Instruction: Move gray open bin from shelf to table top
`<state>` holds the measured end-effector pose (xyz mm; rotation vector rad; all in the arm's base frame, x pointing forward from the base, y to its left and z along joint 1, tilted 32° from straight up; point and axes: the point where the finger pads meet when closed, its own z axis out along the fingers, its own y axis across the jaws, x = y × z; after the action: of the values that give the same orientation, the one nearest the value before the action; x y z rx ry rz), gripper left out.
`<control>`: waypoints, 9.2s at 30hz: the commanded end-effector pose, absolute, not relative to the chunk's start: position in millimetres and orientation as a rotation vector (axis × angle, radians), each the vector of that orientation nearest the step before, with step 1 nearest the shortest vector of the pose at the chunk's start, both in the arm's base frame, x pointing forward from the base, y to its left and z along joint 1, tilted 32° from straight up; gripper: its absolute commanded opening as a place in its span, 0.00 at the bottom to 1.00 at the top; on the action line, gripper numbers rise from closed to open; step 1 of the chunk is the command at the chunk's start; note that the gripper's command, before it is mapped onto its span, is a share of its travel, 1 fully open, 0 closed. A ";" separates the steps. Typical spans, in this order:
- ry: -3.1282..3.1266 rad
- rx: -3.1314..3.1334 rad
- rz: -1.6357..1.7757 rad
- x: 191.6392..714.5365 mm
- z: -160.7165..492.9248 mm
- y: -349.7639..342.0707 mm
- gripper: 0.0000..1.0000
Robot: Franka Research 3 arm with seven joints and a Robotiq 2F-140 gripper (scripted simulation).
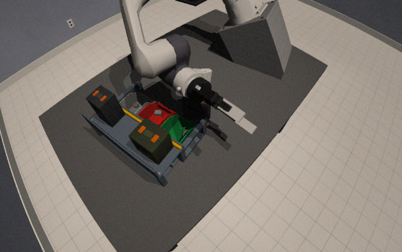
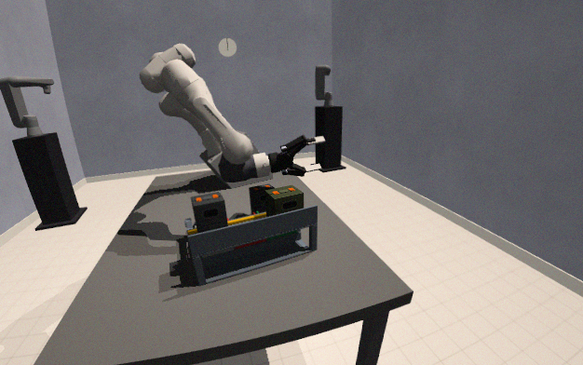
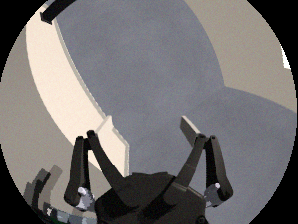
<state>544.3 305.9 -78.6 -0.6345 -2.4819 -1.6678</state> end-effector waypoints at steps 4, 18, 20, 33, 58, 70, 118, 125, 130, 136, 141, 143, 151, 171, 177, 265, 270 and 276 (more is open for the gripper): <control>-2.482 -0.634 -1.668 544.3 -78.5 305.9 1.00; -2.482 -0.634 -1.668 544.3 -78.5 305.9 1.00; -2.482 -0.634 -1.668 544.3 -78.5 305.9 1.00; -2.482 -0.634 -1.668 544.3 -78.5 305.9 1.00; -2.482 -0.634 -1.668 538.5 -31.6 334.1 0.57; -2.485 -0.619 -1.674 537.8 -27.2 337.4 0.57; -2.482 -0.634 -1.668 539.4 -33.7 332.5 0.57; -2.482 -0.634 -1.668 484.5 -39.4 326.4 0.57; -2.482 -0.634 -1.668 484.5 -39.4 326.4 0.57; -2.482 -0.634 -1.668 484.5 -39.4 326.4 0.57; -2.482 -0.634 -1.668 431.3 -44.7 319.5 0.57; -2.482 -0.634 -1.668 431.3 -44.7 319.5 0.57; -2.482 -0.634 -1.668 431.3 -44.7 319.5 0.57; -2.477 -0.643 -1.669 442.7 -42.5 321.2 0.57; -2.482 -0.634 -1.668 446.1 -43.4 321.4 0.57; -3.541 0.004 -0.095 391.7 148.7 176.9 0.57; -3.541 0.004 -0.095 391.7 148.7 176.9 0.57; -3.609 0.135 0.237 389.1 183.5 147.3 0.57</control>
<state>403.1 157.4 172.3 0.2747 -3.6450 0.0334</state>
